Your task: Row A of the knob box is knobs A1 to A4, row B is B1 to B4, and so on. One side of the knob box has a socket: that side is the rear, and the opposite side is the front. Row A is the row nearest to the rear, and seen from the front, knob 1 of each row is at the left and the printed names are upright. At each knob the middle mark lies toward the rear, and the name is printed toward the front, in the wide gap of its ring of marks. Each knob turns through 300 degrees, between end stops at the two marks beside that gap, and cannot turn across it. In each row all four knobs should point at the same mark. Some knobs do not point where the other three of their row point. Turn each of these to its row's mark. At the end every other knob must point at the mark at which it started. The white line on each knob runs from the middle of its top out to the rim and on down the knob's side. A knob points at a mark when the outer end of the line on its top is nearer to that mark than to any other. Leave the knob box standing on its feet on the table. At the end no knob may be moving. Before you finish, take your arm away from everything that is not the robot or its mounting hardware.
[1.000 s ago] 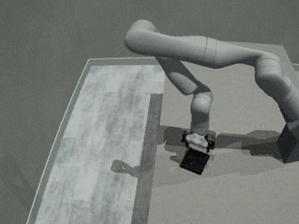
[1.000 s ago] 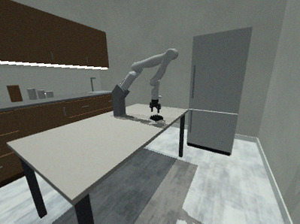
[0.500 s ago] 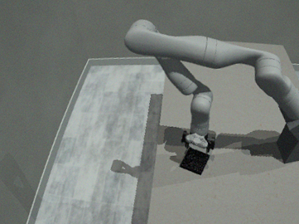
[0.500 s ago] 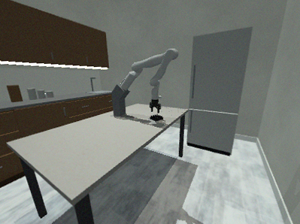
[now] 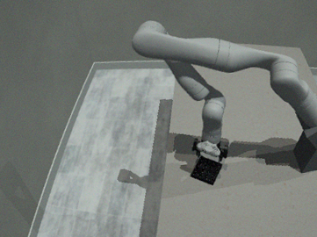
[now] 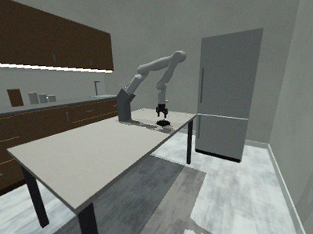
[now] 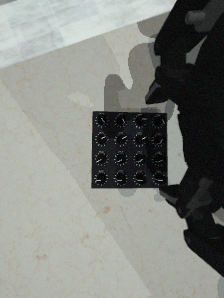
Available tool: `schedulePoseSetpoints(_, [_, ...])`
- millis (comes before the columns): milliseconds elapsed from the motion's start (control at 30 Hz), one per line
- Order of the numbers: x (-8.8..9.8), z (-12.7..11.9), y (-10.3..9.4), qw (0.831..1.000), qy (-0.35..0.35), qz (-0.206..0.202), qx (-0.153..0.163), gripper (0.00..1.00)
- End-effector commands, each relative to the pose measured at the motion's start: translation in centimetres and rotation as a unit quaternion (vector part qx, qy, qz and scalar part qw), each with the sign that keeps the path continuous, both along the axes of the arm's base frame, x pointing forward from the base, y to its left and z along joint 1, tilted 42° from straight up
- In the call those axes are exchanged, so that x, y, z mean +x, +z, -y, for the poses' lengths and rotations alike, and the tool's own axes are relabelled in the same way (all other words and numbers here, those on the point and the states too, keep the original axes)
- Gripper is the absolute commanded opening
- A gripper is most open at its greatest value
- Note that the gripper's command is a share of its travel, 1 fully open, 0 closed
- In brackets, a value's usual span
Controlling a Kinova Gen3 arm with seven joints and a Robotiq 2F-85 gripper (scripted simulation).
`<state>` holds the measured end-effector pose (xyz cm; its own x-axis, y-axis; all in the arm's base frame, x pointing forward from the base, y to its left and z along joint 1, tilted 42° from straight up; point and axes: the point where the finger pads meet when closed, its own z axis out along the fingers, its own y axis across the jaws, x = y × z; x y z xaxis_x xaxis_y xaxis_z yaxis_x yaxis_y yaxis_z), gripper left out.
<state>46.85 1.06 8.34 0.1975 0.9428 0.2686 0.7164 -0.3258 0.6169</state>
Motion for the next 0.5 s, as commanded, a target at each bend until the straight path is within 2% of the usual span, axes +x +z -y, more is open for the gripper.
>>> schedulePoseSetpoints(0, [0.00,0.01,0.04,1.000,0.000,0.000,0.000,1.00])
schedulePoseSetpoints(467, [-0.24,0.71,-0.24,1.000,0.000,0.000,0.000,1.00])
